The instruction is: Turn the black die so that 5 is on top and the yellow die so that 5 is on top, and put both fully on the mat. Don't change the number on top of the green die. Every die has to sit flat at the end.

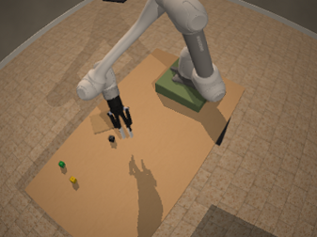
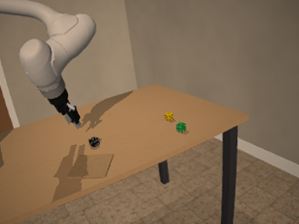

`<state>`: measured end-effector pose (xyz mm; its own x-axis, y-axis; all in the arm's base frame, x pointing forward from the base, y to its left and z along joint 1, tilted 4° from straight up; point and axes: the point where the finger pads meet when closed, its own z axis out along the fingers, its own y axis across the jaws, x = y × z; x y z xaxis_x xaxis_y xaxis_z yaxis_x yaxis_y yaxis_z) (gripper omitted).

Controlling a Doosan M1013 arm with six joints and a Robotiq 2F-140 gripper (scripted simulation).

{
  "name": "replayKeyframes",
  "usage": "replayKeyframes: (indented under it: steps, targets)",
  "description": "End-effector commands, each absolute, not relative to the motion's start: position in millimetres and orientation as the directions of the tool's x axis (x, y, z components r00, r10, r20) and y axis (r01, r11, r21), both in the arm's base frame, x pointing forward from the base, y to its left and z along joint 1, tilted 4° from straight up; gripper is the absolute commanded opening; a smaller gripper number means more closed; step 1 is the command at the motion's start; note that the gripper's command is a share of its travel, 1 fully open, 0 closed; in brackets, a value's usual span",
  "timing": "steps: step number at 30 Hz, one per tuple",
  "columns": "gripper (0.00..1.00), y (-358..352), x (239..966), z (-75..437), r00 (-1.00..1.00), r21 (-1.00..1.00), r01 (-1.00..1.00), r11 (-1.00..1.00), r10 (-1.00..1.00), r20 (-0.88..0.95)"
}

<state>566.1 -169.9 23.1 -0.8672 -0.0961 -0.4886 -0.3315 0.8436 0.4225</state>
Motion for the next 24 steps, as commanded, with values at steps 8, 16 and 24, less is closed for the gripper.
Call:
replayKeyframes:
  steps: [8,16,24]
  targets:
    - [0.35,-208,574,33,-0.969,0.315,-0.223,0.922,-0.174,-0.175]
    - [0.35,-245,593,53,-0.987,0.162,-0.155,0.975,-0.146,-0.064]
    - [0.35,-267,608,70,-0.993,0.065,-0.117,0.991,-0.115,-0.030]
